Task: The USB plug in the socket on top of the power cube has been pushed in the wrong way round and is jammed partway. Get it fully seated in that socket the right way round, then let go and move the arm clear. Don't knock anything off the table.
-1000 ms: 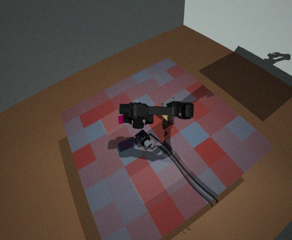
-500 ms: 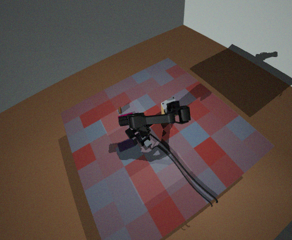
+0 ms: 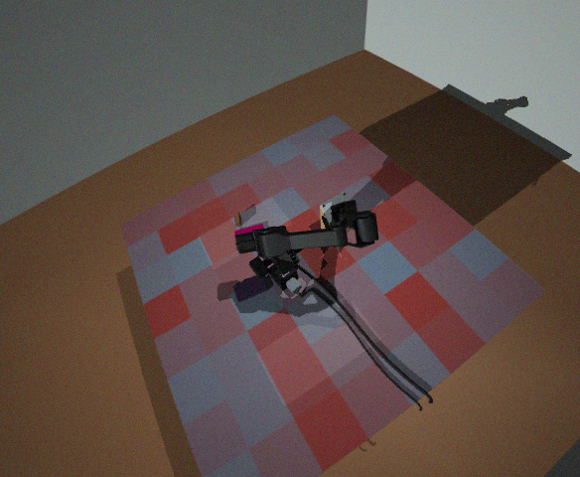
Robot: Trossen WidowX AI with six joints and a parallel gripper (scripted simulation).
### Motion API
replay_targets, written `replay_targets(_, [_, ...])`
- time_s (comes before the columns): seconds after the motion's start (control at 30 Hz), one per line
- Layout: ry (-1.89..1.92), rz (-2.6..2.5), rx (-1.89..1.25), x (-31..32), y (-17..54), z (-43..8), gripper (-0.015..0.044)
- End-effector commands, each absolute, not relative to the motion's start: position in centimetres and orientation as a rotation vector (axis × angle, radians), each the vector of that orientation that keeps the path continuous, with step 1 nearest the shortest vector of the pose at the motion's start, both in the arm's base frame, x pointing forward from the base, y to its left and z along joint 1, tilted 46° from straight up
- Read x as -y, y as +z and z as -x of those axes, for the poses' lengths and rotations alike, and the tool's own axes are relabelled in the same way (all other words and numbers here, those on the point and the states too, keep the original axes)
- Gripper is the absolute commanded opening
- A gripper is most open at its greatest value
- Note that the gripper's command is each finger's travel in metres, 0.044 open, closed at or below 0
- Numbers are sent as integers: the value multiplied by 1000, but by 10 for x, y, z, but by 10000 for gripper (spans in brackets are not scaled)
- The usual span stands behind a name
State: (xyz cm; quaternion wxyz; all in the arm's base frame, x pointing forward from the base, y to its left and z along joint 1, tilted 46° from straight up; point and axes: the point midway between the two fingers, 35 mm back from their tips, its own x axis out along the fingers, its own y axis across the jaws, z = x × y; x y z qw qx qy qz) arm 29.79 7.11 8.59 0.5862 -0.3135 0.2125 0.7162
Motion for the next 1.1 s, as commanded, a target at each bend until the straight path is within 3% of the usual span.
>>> replay_targets(0.0, [1668, 724, -493, -75, 83, -297, 440])
replay_targets(0.63, [1668, 724, -493, -87, 72, -295, 440])
replay_targets(1.07, [1671, 729, -496, -85, 72, -296, 99])
